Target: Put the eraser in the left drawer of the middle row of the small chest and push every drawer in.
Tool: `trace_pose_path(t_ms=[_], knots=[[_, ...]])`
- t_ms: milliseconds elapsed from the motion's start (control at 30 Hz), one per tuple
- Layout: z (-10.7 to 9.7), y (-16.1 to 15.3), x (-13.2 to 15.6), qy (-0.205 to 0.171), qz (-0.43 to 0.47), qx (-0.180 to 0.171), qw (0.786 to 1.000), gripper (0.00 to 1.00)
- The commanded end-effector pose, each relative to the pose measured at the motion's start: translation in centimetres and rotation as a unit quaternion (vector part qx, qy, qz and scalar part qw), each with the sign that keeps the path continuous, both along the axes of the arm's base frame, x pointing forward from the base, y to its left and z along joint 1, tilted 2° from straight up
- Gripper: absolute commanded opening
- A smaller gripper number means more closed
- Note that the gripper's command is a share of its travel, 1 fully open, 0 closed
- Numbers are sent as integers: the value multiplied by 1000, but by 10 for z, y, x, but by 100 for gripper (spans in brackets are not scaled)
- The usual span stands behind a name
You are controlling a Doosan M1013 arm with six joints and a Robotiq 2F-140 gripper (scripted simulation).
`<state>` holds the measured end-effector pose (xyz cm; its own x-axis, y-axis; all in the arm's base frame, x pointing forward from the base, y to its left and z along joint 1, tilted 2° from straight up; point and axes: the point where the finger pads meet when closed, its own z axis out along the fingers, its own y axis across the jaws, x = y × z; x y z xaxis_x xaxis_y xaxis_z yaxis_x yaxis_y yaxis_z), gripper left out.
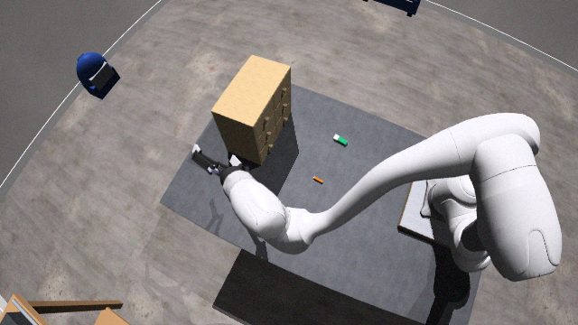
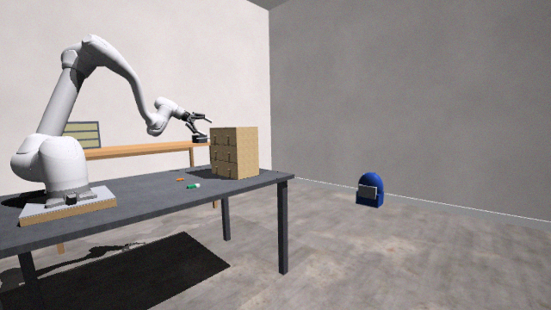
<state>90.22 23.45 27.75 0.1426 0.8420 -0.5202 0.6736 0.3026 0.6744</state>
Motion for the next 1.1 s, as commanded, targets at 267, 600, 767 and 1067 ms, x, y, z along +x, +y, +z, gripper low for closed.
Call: trace_pose_path(t_ms=[267, 600, 767, 1067], knots=[[80, 18, -91, -18, -139, 174, 975, 100], [127, 44, -167, -5, -223, 291, 930, 100], [157, 66, -223, 17, -270, 362, 892, 100], [179, 70, -278, 49, -334, 426, 840, 100]])
